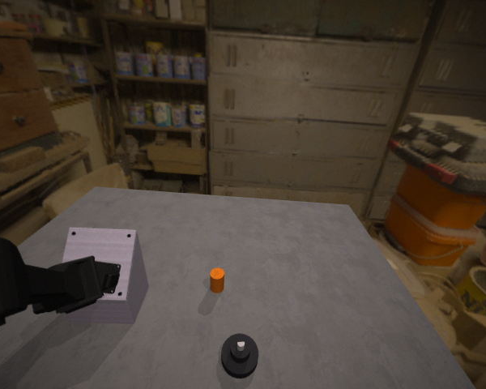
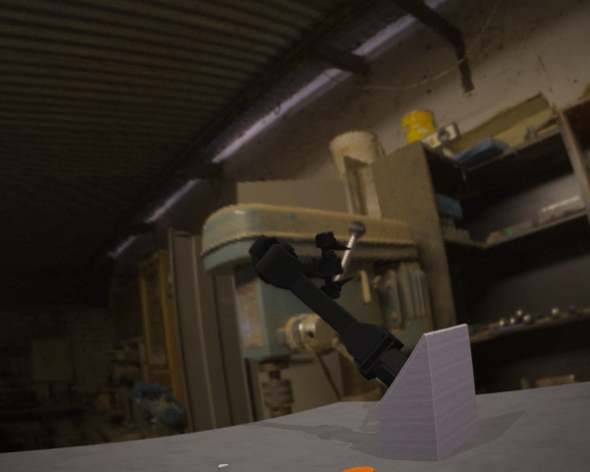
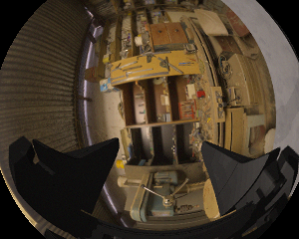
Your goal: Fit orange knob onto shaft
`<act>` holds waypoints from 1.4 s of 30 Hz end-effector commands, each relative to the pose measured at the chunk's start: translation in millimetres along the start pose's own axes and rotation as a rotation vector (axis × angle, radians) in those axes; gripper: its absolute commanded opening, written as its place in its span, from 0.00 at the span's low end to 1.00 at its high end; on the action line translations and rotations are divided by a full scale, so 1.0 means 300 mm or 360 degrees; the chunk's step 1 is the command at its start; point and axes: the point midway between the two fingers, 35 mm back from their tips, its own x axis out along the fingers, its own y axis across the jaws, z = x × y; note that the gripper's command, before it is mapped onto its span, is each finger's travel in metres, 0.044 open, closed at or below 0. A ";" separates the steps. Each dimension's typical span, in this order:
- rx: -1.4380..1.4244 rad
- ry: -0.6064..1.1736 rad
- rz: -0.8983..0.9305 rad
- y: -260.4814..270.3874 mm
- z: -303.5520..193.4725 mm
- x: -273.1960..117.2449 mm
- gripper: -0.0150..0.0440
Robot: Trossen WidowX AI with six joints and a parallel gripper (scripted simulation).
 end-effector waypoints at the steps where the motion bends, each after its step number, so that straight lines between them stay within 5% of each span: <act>1: 0.0000 0.0000 0.0000 0.000 0.000 0.000 0.98; 10: -0.0223 0.0096 -0.0276 -0.215 -0.052 -0.020 1.00; 19: -0.0703 0.0443 -0.0780 -0.607 -0.135 -0.209 1.00; 31: -0.1299 0.1112 -0.1345 -1.022 -0.138 -0.692 1.00; 42: -0.1811 0.1889 -0.1718 -1.200 0.042 -1.254 1.00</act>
